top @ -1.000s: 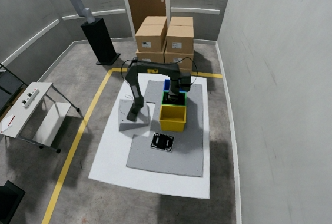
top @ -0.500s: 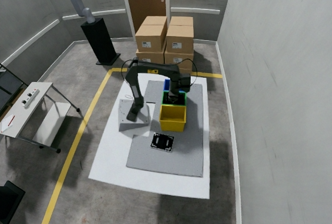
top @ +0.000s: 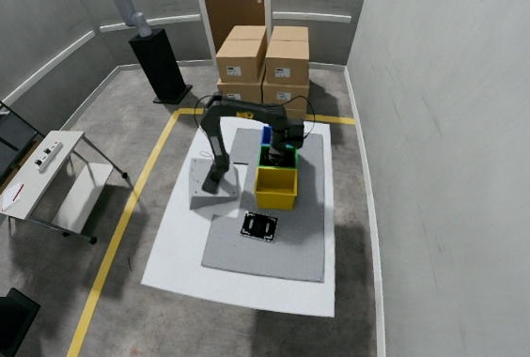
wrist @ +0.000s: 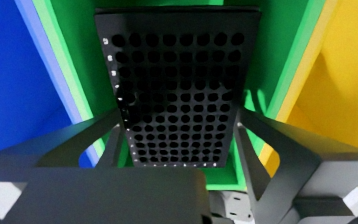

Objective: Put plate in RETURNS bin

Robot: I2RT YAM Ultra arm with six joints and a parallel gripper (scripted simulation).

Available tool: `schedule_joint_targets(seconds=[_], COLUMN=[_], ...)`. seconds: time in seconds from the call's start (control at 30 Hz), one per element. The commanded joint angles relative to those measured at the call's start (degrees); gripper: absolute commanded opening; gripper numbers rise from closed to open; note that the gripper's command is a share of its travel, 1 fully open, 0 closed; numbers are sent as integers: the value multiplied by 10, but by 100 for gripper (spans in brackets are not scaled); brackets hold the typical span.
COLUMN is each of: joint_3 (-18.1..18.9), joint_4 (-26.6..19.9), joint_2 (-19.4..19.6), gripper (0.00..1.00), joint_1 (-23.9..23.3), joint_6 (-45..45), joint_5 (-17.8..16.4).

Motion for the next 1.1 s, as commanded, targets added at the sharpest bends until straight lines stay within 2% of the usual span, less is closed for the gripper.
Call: schedule_joint_targets(seconds=[0.0, 0.2, 0.43, 0.53, 0.7, 0.73, 1.07], joint_3=[14, -11, -7, 8, 9, 9, 9], joint_4=[15, 21, 29, 14, 12, 12, 12], joint_2=[9, -8, -17, -11, -12, -12, -12], gripper=[0, 0, 0, 0, 0, 99, 99], joint_1=[-1, 1, 1, 3, 2, 1, 1], joint_6=[6, 6, 7, 7, 8, 8, 7], joint_5=[4, 4, 4, 5, 4, 4, 4])
